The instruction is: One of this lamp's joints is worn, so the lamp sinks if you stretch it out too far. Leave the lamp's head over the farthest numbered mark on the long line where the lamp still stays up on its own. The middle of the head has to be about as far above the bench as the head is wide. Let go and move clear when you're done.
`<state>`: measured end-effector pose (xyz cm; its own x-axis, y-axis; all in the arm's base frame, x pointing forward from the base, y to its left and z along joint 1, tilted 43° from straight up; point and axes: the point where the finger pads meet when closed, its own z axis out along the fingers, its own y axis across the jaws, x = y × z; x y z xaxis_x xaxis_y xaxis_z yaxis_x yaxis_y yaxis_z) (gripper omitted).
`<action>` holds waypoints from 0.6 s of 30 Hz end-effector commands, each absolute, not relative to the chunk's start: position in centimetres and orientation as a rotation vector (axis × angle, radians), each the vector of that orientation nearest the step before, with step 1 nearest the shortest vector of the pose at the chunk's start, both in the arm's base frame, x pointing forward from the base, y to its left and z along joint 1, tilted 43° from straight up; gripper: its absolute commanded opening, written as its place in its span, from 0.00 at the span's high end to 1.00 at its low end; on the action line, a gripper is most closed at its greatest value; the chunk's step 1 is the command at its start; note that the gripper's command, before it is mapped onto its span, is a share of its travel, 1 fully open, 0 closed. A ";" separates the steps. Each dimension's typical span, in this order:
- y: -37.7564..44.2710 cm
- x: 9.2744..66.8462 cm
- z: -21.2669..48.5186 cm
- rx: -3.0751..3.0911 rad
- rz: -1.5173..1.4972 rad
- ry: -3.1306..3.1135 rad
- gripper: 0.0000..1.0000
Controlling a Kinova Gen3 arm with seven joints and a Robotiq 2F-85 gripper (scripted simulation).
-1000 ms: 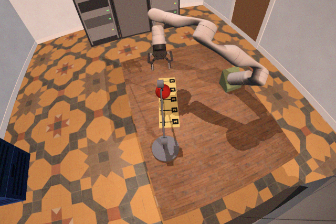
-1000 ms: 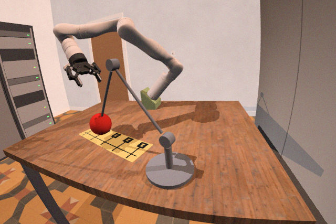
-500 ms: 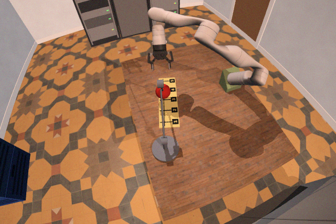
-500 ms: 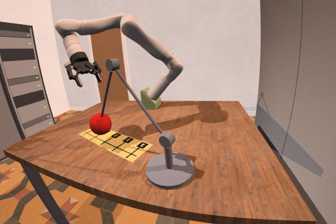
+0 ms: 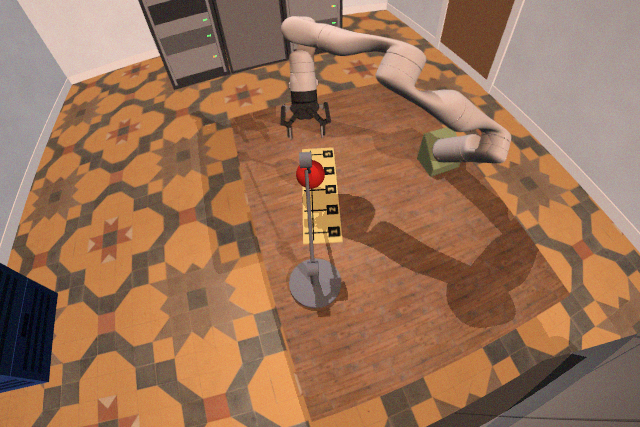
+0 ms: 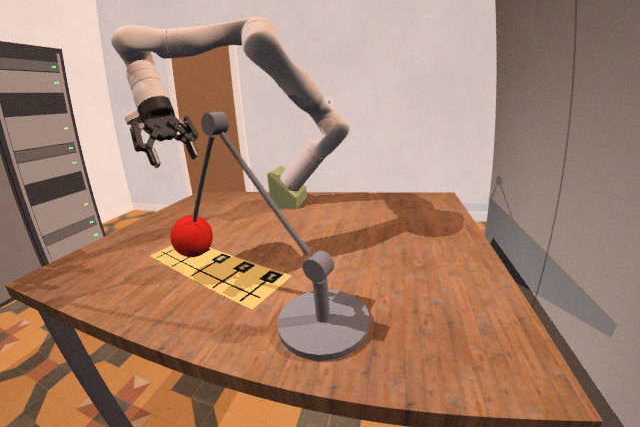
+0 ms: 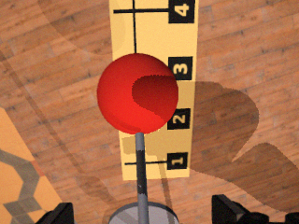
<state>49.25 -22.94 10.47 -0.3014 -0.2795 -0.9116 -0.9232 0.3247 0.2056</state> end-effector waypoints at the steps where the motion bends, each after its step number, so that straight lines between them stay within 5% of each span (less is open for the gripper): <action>1: -22.1 49.5 10.4 -1.078 0.998 1.772 0.00; 18: -18.7 50.3 8.8 -1.074 0.997 1.773 0.00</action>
<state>50.15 -19.29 8.74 -0.3040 -0.2759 -0.9118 -0.9216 0.3276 0.2082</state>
